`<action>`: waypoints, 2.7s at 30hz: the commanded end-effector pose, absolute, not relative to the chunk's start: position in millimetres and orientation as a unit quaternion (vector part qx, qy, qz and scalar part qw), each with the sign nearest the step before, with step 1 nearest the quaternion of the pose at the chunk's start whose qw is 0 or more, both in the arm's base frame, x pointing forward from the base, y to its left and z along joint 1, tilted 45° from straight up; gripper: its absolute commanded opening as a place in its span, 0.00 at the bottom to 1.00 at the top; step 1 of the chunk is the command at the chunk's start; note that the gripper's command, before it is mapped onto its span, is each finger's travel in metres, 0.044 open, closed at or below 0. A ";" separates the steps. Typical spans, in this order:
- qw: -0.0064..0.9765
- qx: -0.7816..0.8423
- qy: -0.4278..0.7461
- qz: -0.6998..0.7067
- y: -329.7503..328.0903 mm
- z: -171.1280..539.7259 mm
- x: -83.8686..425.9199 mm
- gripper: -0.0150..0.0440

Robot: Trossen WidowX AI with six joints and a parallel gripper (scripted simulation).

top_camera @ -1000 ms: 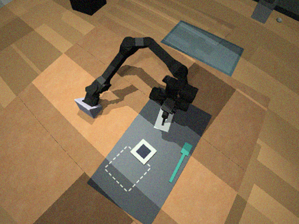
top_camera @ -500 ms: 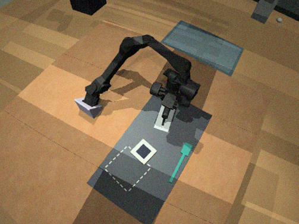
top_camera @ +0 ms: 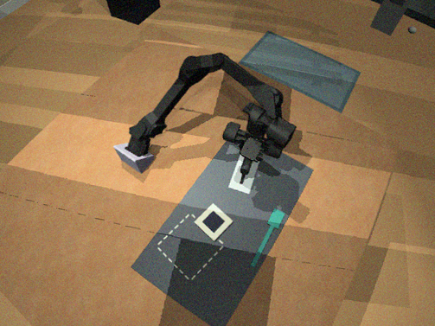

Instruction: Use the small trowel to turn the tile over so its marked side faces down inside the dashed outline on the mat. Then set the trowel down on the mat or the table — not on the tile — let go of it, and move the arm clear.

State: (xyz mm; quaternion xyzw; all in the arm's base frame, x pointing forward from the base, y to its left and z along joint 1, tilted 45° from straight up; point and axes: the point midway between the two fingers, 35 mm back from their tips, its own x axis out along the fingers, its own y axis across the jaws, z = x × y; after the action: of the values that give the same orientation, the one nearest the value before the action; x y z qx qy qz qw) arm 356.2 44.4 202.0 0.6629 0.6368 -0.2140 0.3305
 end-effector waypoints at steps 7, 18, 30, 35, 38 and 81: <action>0.338 0.658 0.640 -0.207 56.3 189.6 358.0 0.71; 0.347 0.654 0.643 -0.198 68.1 178.2 359.2 0.71; 0.347 0.654 0.643 -0.198 68.3 178.0 359.2 0.47; 0.347 0.654 0.643 -0.198 68.3 178.0 359.2 0.47; 0.347 0.654 0.643 -0.198 68.3 178.0 359.2 0.47; 0.138 0.727 0.555 -0.379 68.2 178.0 359.2 0.70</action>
State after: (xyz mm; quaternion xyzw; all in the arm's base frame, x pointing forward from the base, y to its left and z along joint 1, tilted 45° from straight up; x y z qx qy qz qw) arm 359.8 67.9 178.0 0.7271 0.5563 -0.3764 0.1423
